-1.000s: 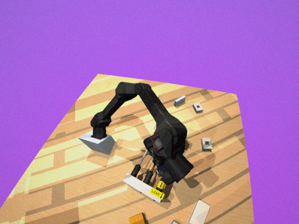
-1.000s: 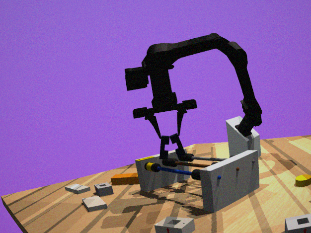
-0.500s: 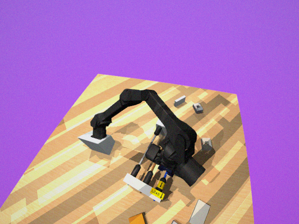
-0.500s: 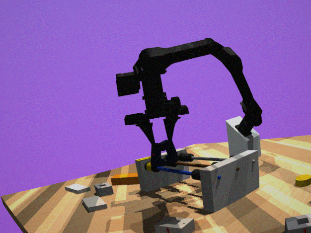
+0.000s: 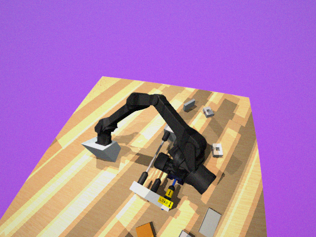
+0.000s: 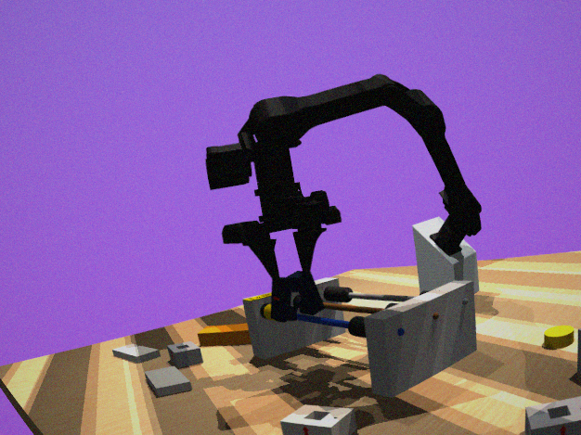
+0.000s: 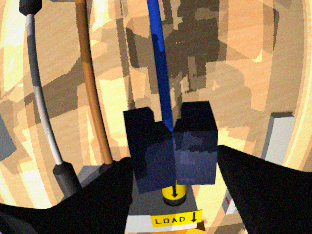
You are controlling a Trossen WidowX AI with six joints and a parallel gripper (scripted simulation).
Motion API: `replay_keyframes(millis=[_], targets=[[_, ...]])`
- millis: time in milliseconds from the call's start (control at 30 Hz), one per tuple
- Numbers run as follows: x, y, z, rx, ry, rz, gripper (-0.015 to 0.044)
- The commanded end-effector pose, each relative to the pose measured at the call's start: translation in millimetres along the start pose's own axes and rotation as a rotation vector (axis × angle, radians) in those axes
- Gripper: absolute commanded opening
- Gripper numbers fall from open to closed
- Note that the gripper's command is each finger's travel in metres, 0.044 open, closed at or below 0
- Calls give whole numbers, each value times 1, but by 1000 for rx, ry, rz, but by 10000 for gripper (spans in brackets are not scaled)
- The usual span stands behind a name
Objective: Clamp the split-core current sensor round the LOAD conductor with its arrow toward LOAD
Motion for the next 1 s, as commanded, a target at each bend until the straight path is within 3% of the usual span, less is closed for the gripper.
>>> replay_keyframes(millis=[0,667,967], targets=[[0,-5,-1,-4,-5,-8,0],[0,-37,0,-6,-5,-8,0],[0,-34,0,-2,0,0,0]])
Point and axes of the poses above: the point midway between the two fingers, 35 mm back from their tips, its own y axis back along the fingers, its own x axis across the jaws, z = x × y, the point moved 2 cm from there along y, back along the fingers, and after that the axes turned 6 degrees about y, right-handed, at the moved point
